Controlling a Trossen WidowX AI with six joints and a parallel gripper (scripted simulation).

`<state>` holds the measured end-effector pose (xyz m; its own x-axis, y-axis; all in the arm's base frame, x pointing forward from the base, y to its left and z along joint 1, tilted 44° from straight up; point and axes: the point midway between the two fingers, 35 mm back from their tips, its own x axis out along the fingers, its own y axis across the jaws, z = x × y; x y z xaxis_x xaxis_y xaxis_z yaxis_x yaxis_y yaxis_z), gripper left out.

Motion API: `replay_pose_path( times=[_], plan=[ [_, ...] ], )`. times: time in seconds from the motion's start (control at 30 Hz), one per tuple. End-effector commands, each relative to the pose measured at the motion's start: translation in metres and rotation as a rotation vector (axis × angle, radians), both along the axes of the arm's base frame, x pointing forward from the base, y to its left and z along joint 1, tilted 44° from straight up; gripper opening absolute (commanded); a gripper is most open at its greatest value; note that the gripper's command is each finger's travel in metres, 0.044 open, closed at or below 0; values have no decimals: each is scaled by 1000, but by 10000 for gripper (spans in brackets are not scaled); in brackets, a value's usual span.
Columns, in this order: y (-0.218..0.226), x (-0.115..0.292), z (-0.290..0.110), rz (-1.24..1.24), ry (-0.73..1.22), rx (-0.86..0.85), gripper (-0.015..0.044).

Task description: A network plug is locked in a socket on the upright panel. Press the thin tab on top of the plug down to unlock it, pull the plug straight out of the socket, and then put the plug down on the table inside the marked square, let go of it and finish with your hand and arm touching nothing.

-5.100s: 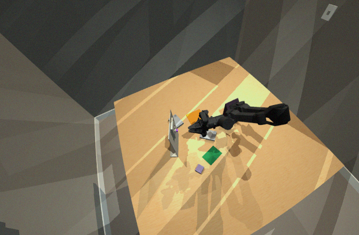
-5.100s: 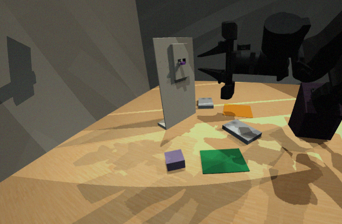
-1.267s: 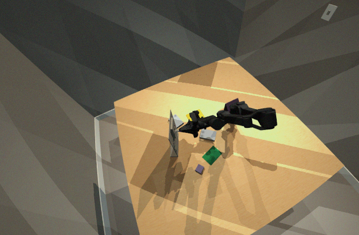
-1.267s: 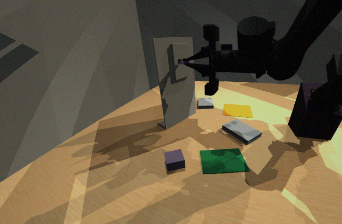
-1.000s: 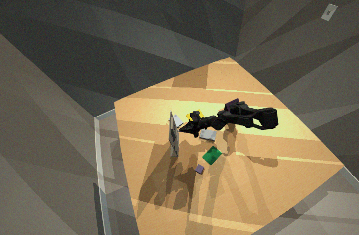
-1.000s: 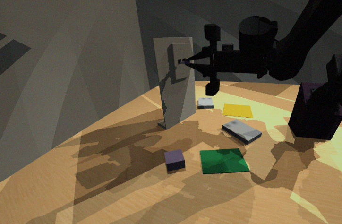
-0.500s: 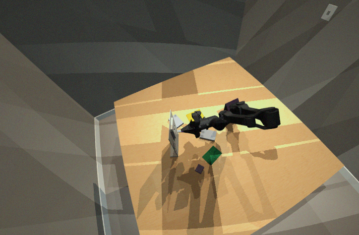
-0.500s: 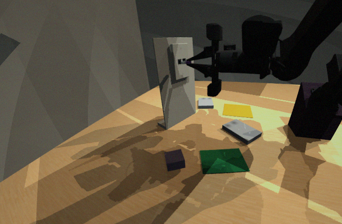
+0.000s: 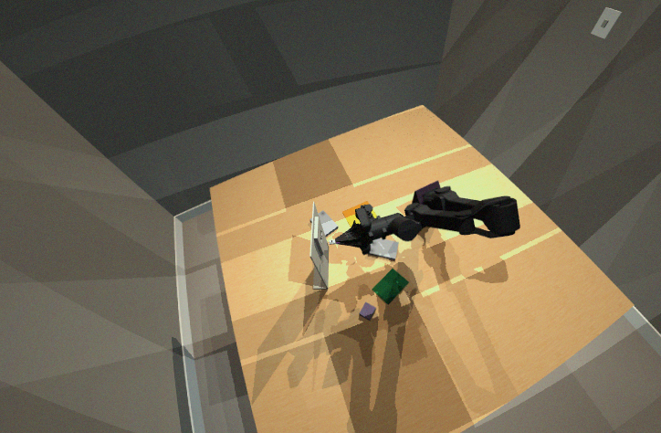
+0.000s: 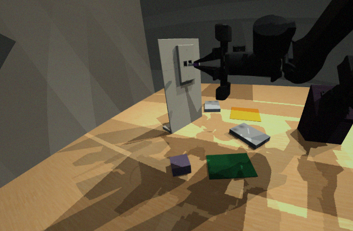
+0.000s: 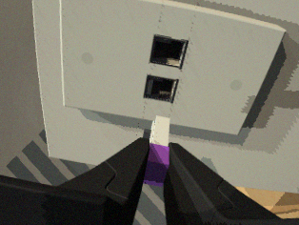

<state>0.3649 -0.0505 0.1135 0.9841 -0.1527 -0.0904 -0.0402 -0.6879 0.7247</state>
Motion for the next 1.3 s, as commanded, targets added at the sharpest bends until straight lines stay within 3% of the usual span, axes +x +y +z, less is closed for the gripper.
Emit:
replay_pose_path(
  times=[0.0,1.27],
  plan=[
    [2,-3,-1,0,8,0,0],
    [9,-15,5,0,9,1,0]
  ],
)
